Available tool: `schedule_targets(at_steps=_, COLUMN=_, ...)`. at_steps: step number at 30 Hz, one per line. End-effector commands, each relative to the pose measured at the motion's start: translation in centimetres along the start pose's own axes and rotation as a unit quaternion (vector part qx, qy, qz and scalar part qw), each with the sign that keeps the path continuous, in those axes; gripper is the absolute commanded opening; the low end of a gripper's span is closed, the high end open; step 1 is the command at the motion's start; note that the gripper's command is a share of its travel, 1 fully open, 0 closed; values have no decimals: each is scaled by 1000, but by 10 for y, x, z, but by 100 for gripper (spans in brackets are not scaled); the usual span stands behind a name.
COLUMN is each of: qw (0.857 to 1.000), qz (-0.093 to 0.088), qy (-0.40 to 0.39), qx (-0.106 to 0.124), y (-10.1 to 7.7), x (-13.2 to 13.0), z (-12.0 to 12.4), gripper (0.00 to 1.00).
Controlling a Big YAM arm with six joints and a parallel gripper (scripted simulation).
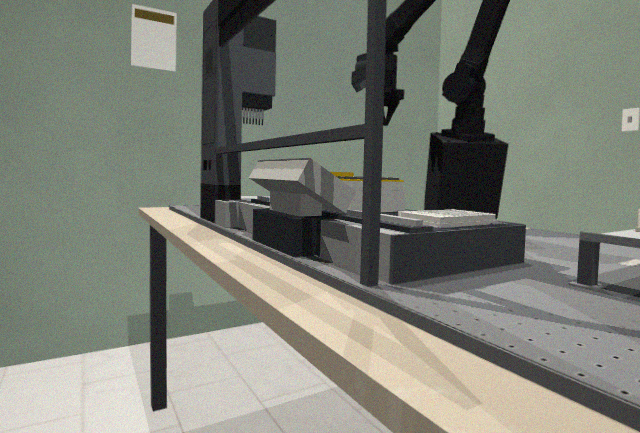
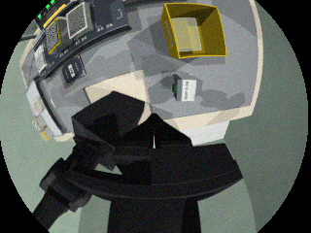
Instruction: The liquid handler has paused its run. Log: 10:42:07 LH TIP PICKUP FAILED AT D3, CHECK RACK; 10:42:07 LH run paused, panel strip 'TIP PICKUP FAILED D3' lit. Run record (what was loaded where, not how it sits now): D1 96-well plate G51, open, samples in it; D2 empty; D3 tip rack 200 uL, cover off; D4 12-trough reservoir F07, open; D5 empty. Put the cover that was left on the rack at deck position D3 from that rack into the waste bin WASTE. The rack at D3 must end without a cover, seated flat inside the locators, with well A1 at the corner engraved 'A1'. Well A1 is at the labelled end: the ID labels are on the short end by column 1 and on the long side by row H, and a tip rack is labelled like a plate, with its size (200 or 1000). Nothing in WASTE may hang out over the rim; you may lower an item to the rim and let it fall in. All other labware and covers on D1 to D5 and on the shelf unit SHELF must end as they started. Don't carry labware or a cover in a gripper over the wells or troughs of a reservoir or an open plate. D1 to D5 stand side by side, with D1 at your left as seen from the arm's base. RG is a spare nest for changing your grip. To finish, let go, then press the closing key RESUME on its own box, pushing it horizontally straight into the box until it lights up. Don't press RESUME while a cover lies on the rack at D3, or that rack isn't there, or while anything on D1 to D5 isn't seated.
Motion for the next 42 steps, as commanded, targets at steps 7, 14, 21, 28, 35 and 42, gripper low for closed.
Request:
schedule_targets(at_steps=7, qw=1000, qz=0, qy=-30, qx=-1, y=-4, x=4, z=34, gripper=0)
schedule_targets(at_steps=14, qw=999, qz=-2, qy=-38, qx=0, y=-3, x=5, z=30, gripper=0)
schedule_targets(at_steps=21, qw=999, qz=-1, qy=-36, qx=0, y=-3, x=5, z=31, gripper=0)
schedule_targets(at_steps=28, qw=999, qz=-1, qy=-36, qx=0, y=-3, x=5, z=31, gripper=0)
schedule_targets(at_steps=35, qw=999, qz=-1, qy=-36, qx=0, y=-3, x=5, z=31, gripper=0)
schedule_targets(at_steps=42, qw=999, qz=-1, qy=-36, qx=0, y=-3, x=5, z=31, gripper=0)
Point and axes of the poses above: the point where the finger pads meet when closed, its own y axis out along the fingers, its own x axis across the jaws, z = x × y, the point moved 9 cm from there along -y, back along the fingers, and after that the axes turned 12 degrees about -y, right-handed, at the moved point
